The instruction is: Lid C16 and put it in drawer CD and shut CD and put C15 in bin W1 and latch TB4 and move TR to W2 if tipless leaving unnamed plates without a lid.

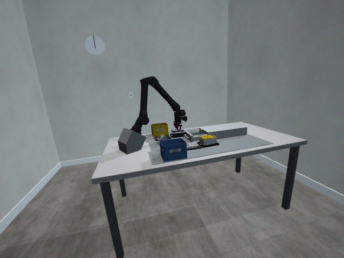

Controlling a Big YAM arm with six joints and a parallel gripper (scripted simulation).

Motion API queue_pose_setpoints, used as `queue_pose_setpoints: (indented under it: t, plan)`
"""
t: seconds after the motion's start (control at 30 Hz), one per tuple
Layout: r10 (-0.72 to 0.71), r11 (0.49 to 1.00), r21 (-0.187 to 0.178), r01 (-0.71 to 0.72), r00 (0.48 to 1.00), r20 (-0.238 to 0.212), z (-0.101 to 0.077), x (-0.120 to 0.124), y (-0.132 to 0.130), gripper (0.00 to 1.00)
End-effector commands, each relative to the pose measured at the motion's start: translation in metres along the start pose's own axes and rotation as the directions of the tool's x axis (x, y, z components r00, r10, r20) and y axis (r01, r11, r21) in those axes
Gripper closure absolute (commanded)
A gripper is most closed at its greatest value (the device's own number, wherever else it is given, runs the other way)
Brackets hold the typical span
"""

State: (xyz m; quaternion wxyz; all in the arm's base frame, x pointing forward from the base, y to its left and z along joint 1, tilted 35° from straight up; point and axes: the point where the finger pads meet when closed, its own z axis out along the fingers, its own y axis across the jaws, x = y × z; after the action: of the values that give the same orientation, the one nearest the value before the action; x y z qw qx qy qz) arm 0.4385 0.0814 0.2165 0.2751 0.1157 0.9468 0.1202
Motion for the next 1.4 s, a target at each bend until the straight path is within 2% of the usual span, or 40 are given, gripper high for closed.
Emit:
queue_pose_setpoints:
  t: [0.0, 0.03, 0.07, 0.5, 0.6, 0.67, 1.07, 1.13, 1.17, 1.23, 1.37]
  plan:
    - [-0.004, 1.000, -0.026, 0.006, 0.998, 0.070, -0.028, -0.028, 0.009, 1.00]
    - [-0.007, 1.000, -0.025, 0.008, 0.998, 0.060, -0.026, -0.026, 0.011, 1.00]
    - [-0.008, 1.000, -0.029, 0.010, 0.998, 0.069, -0.031, -0.027, 0.012, 1.00]
    - [-0.004, 1.000, -0.026, 0.006, 0.997, 0.072, -0.050, -0.028, 0.009, 1.00]
    - [-0.007, 1.000, -0.025, 0.009, 0.998, 0.061, -0.046, -0.026, 0.011, 1.00]
    - [-0.008, 1.000, -0.028, 0.010, 0.997, 0.071, -0.054, -0.027, 0.011, 1.00]
    - [-0.005, 1.000, -0.027, 0.007, 0.997, 0.074, -0.071, -0.028, 0.009, 1.00]
    - [-0.005, 1.000, -0.027, 0.007, 0.997, 0.074, -0.071, -0.028, 0.009, 1.00]
    - [-0.007, 1.000, -0.024, 0.009, 0.998, 0.059, -0.066, -0.025, 0.011, 1.00]
    - [-0.009, 1.000, -0.029, 0.011, 0.997, 0.073, -0.075, -0.026, 0.011, 1.00]
    - [-0.005, 1.000, -0.027, 0.007, 0.997, 0.075, -0.081, -0.027, 0.009, 1.00]
